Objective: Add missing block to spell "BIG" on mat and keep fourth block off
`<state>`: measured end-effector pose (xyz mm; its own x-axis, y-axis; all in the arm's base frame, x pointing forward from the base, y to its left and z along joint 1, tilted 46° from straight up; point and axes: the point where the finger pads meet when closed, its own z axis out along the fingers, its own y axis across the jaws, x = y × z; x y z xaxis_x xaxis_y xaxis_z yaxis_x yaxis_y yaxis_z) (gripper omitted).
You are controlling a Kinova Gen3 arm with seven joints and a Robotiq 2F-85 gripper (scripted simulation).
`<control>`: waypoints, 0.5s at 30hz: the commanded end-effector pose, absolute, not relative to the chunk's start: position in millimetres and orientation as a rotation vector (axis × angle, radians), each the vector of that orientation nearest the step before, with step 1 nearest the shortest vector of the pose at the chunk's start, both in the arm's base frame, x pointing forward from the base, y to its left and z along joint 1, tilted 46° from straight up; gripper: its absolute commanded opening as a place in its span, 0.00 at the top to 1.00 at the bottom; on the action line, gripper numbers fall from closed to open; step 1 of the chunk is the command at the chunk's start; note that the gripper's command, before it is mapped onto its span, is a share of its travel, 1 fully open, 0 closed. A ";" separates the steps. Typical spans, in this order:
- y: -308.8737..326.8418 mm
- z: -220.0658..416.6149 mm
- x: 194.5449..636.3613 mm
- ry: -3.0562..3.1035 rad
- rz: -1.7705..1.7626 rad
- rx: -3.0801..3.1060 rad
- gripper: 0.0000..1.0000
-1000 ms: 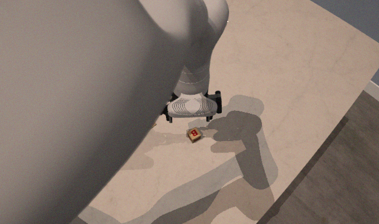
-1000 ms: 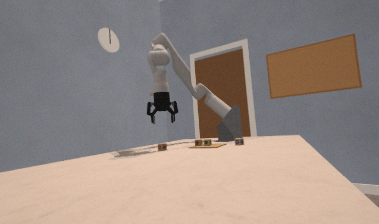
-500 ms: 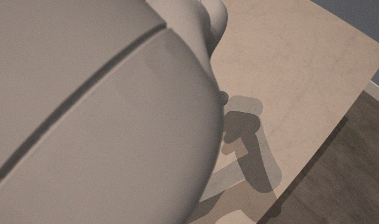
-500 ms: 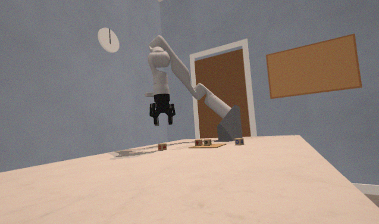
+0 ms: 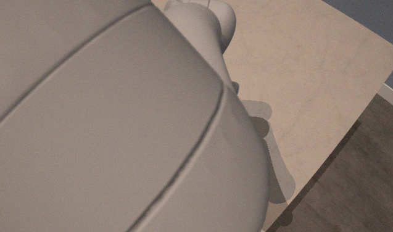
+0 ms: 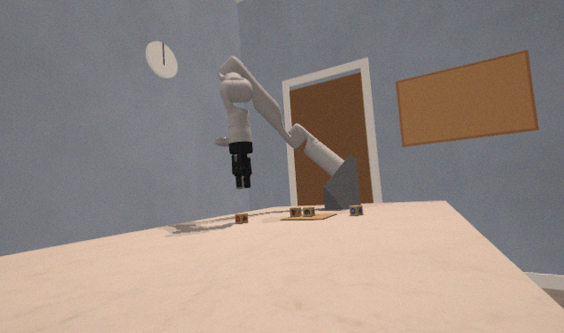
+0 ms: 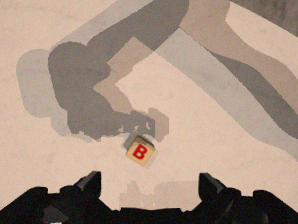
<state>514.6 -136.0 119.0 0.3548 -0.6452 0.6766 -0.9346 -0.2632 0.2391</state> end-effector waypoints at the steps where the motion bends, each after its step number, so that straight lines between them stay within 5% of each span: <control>1: -138.6 119.1 514.8 -1.295 0.574 2.045 0.00; 15: -141.2 118.3 518.7 -0.834 0.400 2.230 0.00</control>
<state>518.9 -139.2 117.5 0.7450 -0.4448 0.4971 -0.6659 -0.5395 0.5152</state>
